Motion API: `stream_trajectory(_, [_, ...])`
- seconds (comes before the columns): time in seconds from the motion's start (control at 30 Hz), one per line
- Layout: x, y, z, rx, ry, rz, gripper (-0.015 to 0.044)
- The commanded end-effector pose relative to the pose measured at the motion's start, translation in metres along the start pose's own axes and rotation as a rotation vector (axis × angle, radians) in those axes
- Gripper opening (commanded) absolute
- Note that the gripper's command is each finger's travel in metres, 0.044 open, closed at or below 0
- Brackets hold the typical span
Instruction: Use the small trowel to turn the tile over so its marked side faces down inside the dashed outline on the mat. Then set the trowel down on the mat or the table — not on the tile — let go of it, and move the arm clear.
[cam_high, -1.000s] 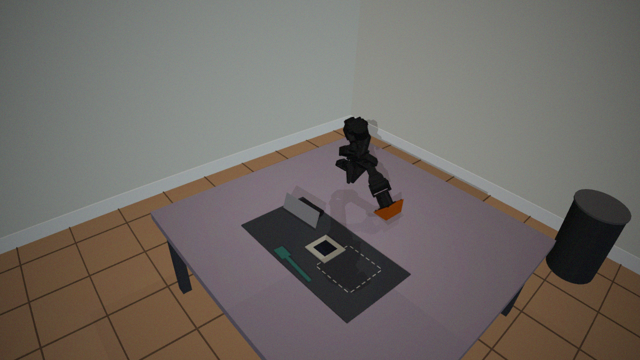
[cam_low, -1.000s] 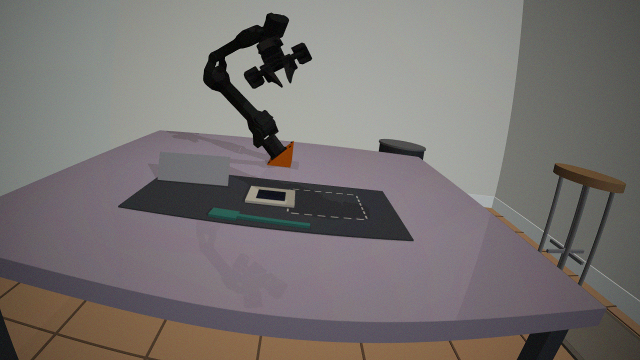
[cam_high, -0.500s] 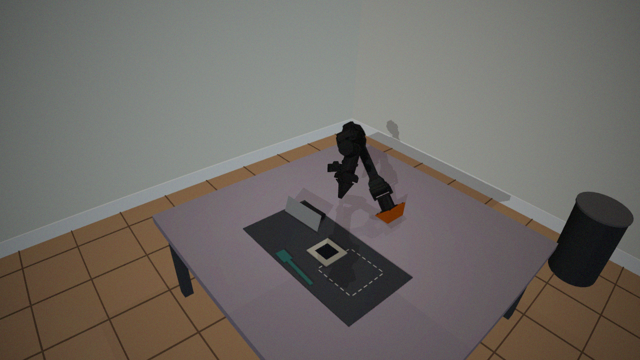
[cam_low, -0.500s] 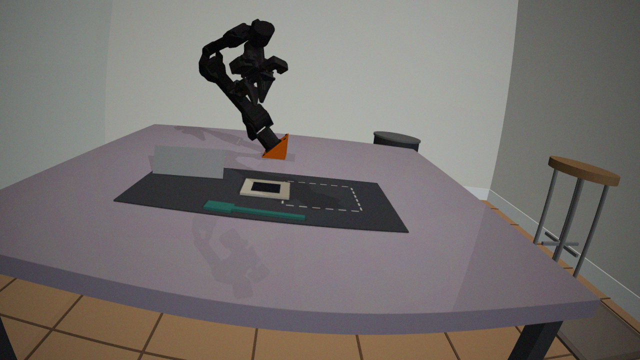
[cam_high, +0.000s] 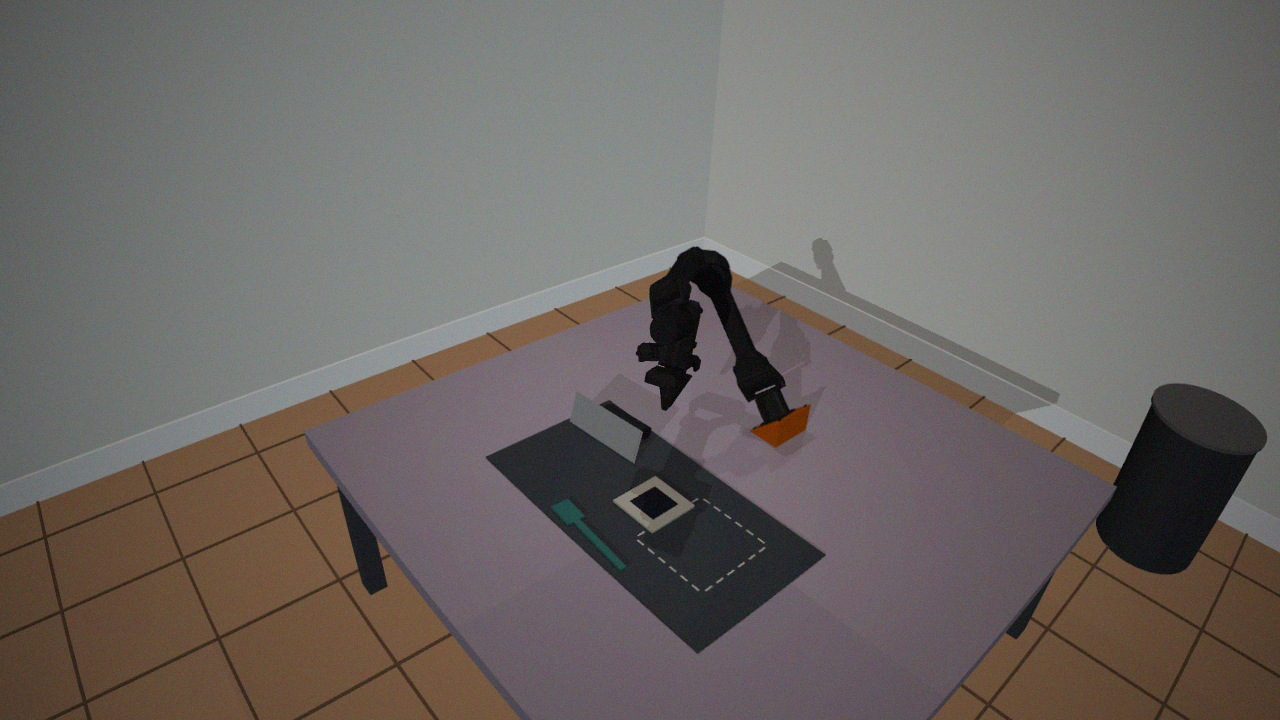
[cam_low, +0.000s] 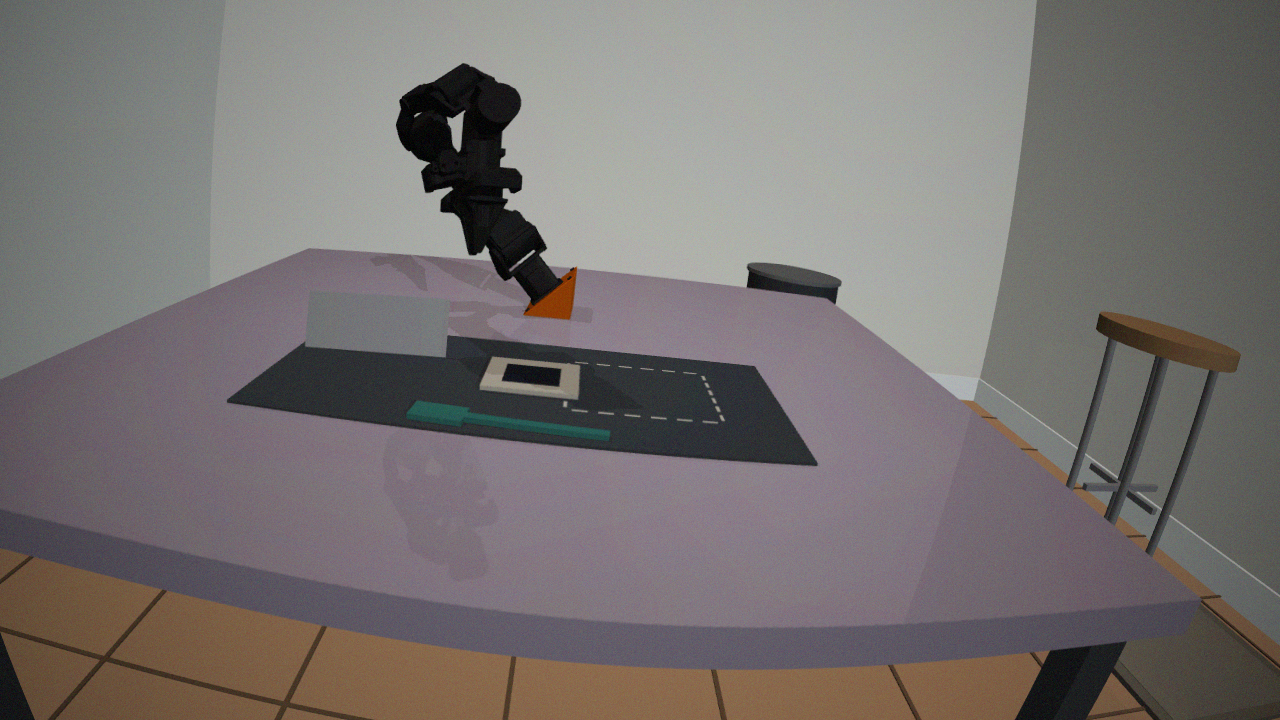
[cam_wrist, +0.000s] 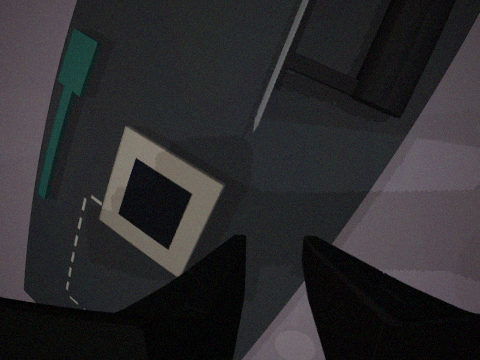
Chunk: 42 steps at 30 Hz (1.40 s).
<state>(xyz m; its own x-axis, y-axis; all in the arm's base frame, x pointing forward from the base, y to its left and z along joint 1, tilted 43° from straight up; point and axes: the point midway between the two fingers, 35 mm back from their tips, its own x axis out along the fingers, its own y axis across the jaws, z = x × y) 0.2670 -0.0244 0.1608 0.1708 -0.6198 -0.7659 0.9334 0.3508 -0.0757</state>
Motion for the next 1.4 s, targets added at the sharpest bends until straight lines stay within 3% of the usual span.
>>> stream_trajectory(0.0, [0.013,-0.017,0.009,0.123,0.000,-0.097,0.0100])
stream_trajectory(0.33, [0.033,-0.054,0.026,0.373,-0.015,-0.290,0.0100])
stream_trajectory(1.37, [0.058,-0.031,0.037,0.376,-0.017,-0.296,0.0100])
